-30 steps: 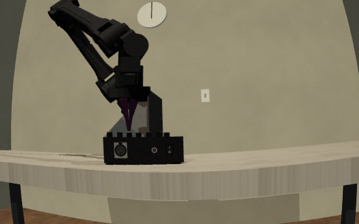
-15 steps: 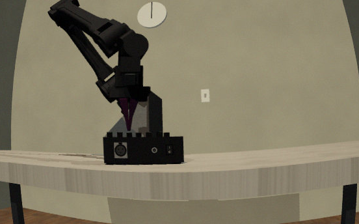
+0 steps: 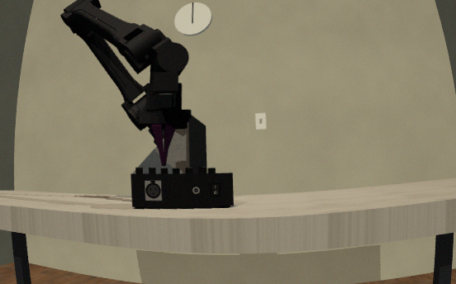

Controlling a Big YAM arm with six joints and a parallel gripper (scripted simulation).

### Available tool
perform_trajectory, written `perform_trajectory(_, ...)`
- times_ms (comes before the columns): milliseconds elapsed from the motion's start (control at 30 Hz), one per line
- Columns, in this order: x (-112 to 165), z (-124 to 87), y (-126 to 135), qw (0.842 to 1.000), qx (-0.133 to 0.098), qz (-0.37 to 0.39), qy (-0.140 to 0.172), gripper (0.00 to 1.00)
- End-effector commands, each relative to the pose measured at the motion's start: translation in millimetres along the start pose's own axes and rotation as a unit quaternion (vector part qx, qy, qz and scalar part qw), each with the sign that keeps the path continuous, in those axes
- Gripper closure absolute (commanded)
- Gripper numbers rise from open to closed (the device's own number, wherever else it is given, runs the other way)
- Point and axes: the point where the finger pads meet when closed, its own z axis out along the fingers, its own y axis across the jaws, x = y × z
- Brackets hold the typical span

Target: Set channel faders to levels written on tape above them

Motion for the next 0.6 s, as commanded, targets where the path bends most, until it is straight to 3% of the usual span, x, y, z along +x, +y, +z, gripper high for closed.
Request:
perform_trajectory(0, -18.1, -7.5, 0.8, 1.0, 0.001, 0.011, -0.021, 1.0)
perform_trajectory(567, -7.1, 4.9, -0.4, 1.0, 0.0, 0.003, -0.007, 1.0)
